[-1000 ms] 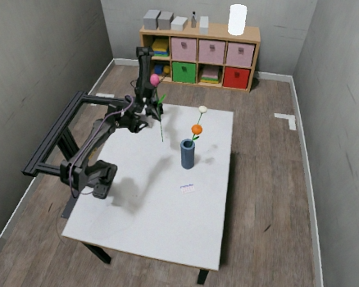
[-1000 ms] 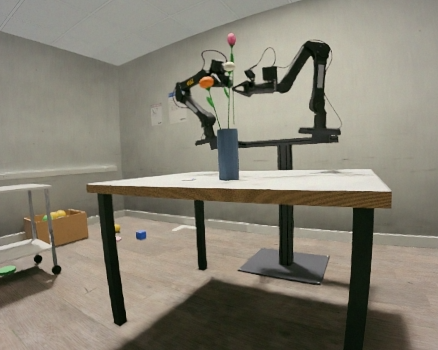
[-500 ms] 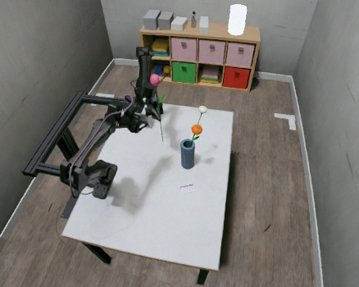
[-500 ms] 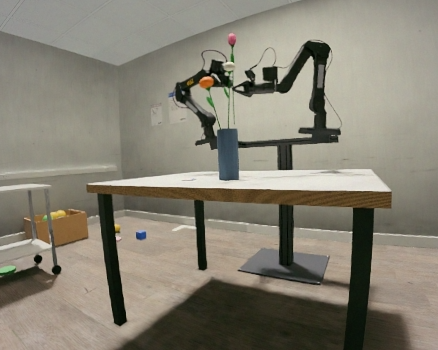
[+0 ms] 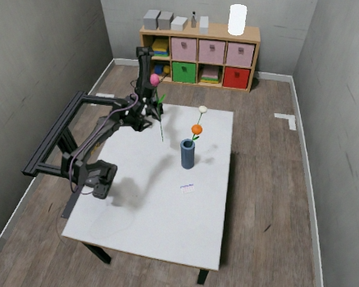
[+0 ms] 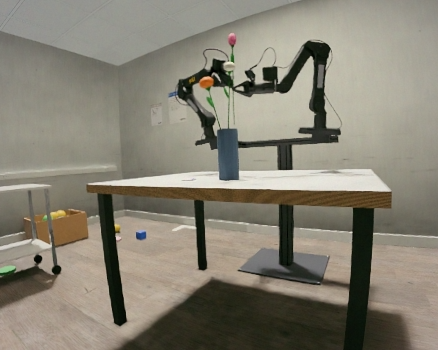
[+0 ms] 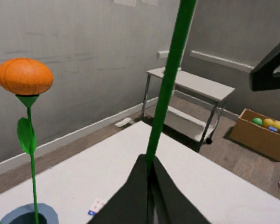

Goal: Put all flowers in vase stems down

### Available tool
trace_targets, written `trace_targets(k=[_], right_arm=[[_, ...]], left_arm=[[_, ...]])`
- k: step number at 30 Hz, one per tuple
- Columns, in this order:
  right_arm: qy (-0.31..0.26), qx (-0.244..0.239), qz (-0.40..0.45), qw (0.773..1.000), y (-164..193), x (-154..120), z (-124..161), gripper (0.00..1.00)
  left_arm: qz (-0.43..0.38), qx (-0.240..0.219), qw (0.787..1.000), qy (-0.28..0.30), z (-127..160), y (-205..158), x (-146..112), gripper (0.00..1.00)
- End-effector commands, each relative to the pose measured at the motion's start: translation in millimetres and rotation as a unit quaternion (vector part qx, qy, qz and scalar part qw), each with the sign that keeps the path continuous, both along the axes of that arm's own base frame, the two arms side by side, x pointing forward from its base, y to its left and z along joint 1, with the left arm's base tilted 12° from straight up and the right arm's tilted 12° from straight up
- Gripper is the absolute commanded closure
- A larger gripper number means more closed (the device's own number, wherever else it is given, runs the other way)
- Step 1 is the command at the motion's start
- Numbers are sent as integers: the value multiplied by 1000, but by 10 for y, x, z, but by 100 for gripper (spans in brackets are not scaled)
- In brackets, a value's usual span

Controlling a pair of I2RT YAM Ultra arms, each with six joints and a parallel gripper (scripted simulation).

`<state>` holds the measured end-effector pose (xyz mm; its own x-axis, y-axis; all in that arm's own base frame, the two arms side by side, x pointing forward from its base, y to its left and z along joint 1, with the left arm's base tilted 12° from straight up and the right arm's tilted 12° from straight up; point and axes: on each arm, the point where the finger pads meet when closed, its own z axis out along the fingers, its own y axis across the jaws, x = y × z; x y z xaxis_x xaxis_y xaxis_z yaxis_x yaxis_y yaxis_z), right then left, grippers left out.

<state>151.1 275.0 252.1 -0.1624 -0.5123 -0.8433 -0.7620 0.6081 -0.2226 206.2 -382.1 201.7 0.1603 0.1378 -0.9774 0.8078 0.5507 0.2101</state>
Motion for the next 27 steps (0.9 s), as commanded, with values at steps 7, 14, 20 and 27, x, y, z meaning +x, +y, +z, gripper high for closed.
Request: trace_targets(k=[7,14,20,27], right_arm=[[-8,29,10,999,345,189,255,30],[-8,29,10,999,593,372,295,30],[-9,31,10,999,732,472,333,30],[-10,33,12,999,771,490,365,30]], left_arm=[[-6,-20,1000,-4,138,13,-20,100],[-6,-20,1000,-4,138,13,-20,100],[-6,-20,1000,-4,138,13,-20,100],[-6,-20,1000,-4,138,13,-20,100]])
